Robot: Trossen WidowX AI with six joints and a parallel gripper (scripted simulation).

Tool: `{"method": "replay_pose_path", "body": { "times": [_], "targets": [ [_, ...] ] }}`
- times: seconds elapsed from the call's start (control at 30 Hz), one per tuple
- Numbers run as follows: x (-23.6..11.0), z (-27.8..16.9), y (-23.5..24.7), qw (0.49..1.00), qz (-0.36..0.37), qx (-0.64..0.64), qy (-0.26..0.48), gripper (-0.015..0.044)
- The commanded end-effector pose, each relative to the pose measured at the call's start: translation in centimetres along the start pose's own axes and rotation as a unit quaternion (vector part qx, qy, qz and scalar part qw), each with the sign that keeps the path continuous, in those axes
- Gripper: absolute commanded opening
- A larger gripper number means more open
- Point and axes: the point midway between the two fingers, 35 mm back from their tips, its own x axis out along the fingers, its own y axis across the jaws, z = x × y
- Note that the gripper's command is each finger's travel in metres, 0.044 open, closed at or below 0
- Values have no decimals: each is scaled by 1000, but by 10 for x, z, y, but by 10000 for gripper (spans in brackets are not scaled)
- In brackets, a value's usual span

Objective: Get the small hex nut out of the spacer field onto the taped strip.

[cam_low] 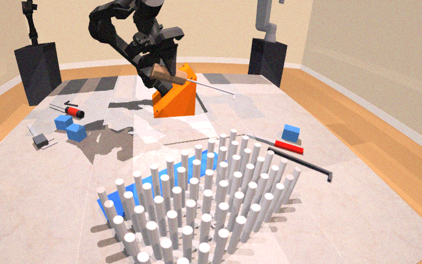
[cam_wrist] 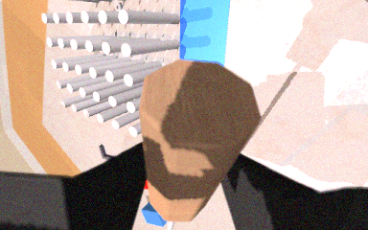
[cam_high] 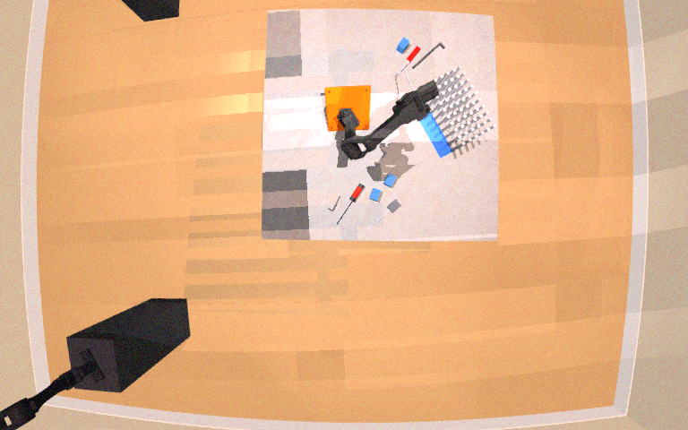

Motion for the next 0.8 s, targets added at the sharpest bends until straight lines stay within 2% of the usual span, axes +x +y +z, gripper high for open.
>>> {"method": "replay_pose_path", "body": {
  "times": [0.0,0.37,0.77],
  "targets": [
    [-3,10,-6,997,0,73,-7,0],
    [-9,34,-22,966,3,259,-19,0],
    [-17,58,-41,892,11,451,-34,0]
  ]
}}
